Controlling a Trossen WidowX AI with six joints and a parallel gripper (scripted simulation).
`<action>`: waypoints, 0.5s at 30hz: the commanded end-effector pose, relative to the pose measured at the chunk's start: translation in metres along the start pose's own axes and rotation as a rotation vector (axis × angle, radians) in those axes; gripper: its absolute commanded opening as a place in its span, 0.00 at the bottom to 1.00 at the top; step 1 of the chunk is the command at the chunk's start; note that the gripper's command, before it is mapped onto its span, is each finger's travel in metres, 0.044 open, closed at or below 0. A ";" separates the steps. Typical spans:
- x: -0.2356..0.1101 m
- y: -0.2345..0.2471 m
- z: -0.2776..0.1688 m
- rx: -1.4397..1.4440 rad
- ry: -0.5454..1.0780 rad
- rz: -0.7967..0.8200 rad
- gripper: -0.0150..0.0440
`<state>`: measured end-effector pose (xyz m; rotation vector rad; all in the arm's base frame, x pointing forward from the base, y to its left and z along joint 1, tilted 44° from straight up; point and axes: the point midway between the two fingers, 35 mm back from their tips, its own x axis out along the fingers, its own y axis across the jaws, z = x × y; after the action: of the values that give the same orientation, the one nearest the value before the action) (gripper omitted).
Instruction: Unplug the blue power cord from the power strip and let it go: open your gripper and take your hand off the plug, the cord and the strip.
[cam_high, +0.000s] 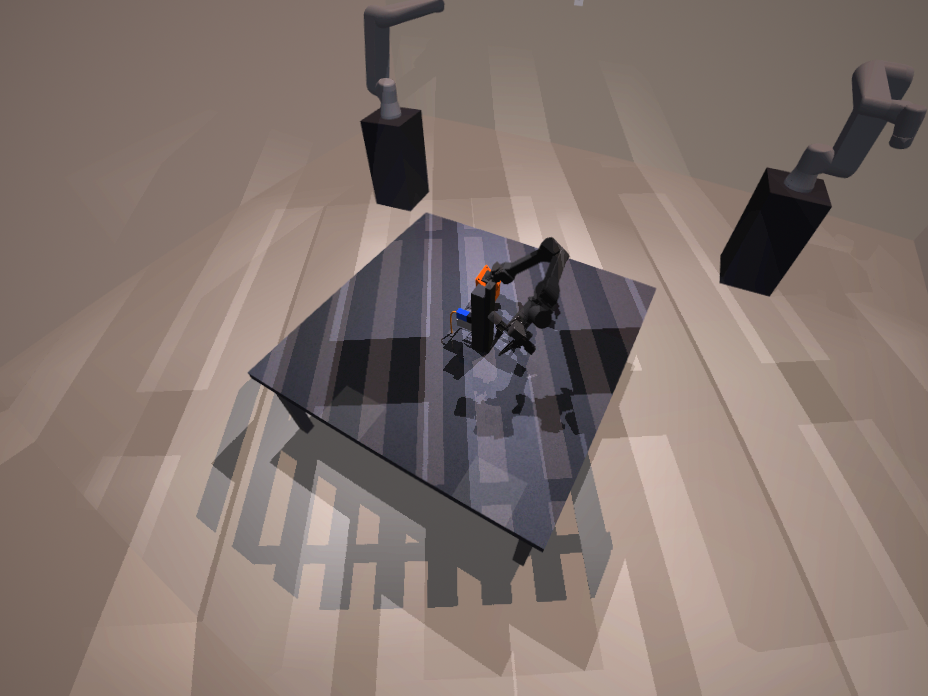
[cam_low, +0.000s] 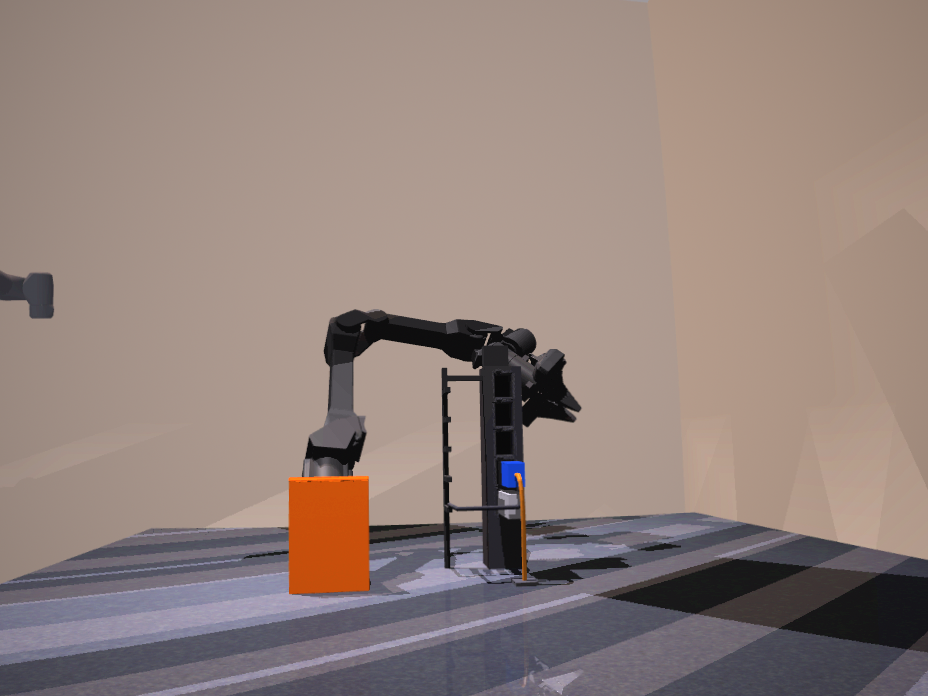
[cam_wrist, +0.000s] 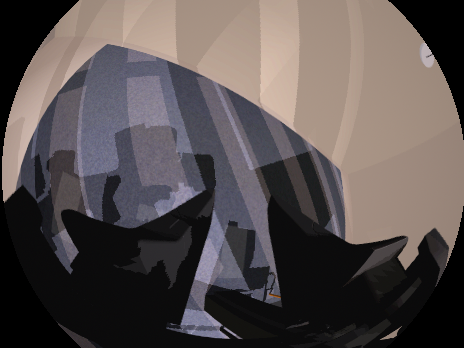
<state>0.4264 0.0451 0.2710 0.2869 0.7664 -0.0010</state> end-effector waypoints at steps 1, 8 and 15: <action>0.031 -0.048 -0.028 0.145 0.149 -0.059 0.53; 0.066 -0.145 -0.096 0.523 0.432 -0.161 0.53; 0.069 -0.206 -0.153 0.857 0.614 -0.204 0.53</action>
<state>0.3632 -0.1005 0.0787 0.9560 1.3404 -0.4314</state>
